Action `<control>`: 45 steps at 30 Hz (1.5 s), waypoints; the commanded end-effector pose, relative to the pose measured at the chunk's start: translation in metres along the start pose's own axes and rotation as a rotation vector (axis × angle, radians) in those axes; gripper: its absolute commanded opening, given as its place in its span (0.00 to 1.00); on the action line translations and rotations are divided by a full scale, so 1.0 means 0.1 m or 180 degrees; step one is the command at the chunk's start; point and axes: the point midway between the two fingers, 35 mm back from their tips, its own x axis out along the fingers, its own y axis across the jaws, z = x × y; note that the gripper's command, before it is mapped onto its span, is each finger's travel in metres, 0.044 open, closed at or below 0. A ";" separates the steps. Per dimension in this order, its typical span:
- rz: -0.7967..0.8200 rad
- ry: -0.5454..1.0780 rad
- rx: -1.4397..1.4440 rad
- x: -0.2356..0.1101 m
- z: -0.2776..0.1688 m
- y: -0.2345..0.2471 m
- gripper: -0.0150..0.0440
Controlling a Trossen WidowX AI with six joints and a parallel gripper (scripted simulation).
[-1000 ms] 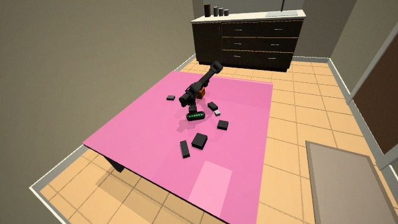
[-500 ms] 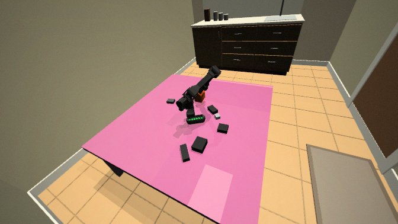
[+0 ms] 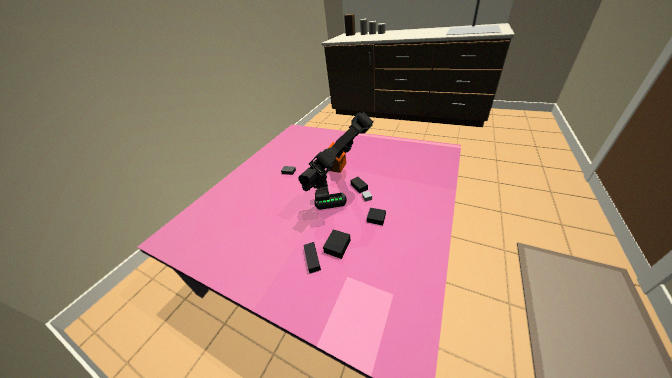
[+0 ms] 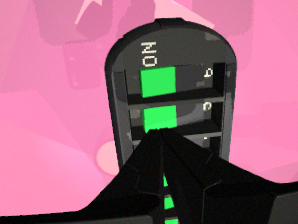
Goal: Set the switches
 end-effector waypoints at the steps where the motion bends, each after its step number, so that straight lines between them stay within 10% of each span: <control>1: -0.0002 0.0009 0.0018 0.08 0.00 -0.01 0.25; 45: -0.0004 0.0004 0.0017 -0.21 0.20 -0.02 0.25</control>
